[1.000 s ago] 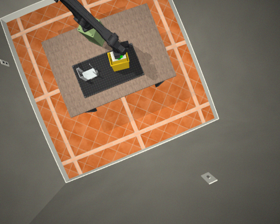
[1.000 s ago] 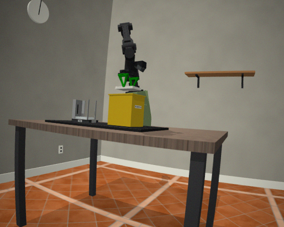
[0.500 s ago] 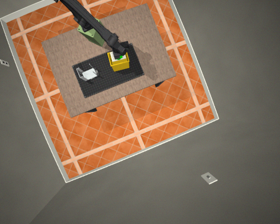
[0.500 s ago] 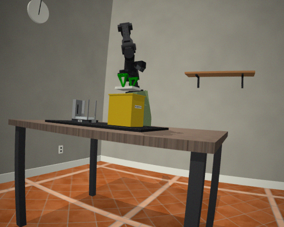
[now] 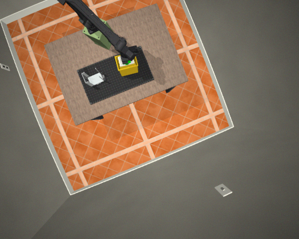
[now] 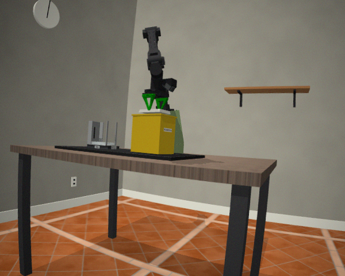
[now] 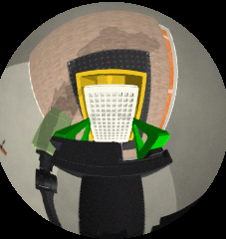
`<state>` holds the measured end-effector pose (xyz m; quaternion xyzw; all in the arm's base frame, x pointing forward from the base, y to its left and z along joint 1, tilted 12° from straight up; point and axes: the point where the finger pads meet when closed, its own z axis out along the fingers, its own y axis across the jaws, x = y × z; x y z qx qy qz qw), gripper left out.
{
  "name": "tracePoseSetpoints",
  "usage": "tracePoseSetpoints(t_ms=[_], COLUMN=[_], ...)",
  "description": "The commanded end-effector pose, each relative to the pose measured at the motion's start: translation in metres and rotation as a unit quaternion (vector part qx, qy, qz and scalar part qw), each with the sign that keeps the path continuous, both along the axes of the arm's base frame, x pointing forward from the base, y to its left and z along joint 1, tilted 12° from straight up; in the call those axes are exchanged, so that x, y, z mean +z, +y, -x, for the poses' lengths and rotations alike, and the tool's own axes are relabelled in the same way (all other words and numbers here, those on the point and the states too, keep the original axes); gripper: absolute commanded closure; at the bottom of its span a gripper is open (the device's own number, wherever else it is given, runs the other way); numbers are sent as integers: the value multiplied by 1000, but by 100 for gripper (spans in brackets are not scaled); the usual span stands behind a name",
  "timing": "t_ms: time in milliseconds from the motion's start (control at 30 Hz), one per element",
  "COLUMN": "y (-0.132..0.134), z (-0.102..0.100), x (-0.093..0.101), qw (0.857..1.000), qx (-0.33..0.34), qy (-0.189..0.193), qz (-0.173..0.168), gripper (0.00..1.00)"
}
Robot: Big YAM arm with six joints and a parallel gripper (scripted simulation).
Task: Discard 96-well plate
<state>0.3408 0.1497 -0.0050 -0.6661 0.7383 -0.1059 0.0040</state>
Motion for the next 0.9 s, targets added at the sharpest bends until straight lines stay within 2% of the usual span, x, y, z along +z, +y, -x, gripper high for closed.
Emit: tracePoseSetpoints(t_ms=[0,167,200,733,767,867], y=[-2,-3,6,6,6,6], z=[-4,-5,-13,-13,-13,-13], x=[-6,-11,1,1,1,1], qw=[1000,1000,1000,1000,1000,1000], qx=[3,2,3,3,3,3], qy=[-3,-2,-15,-15,-15,-15], qz=[-2,-2,-9,-9,-9,-9], gripper=[100,100,100,100,0,0])
